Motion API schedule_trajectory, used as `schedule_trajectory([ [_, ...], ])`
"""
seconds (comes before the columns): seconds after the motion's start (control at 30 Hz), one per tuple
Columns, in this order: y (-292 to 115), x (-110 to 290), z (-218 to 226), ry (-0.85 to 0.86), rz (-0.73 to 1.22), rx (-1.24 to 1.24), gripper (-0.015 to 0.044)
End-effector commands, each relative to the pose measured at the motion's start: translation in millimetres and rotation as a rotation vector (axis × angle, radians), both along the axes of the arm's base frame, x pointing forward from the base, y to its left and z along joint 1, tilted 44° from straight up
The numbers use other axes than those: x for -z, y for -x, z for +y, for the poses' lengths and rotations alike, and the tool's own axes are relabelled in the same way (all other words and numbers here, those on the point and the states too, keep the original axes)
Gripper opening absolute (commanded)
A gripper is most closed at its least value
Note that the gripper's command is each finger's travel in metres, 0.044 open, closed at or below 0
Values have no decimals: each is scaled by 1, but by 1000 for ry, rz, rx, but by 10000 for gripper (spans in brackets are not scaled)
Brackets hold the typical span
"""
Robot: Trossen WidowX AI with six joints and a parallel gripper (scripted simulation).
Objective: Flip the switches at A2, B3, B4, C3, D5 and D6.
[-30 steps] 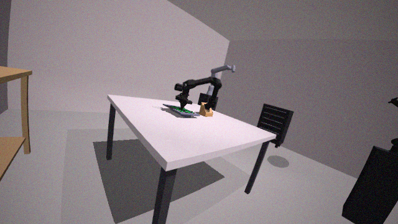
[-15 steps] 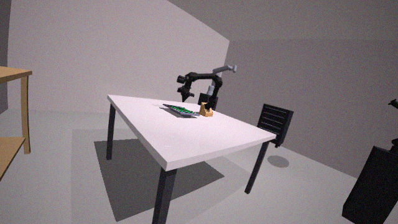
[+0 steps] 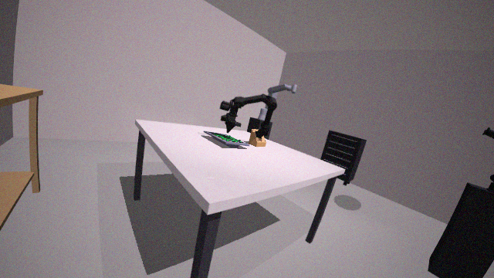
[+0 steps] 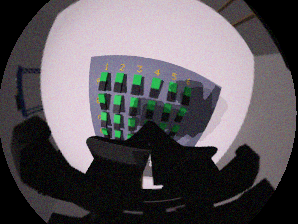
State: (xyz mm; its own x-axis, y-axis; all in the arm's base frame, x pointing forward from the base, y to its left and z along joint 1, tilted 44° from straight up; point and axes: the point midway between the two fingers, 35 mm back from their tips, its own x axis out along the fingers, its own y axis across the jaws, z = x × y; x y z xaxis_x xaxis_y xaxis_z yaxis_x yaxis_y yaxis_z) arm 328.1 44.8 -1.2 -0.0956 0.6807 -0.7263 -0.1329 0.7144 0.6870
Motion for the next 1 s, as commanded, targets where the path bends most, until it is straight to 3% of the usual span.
schedule_trajectory([
  [0.0, 1, 6, 5, -4, -2, 9, 0],
  [0.97, 3, 19, 18, -5, -2, 9, 0],
])
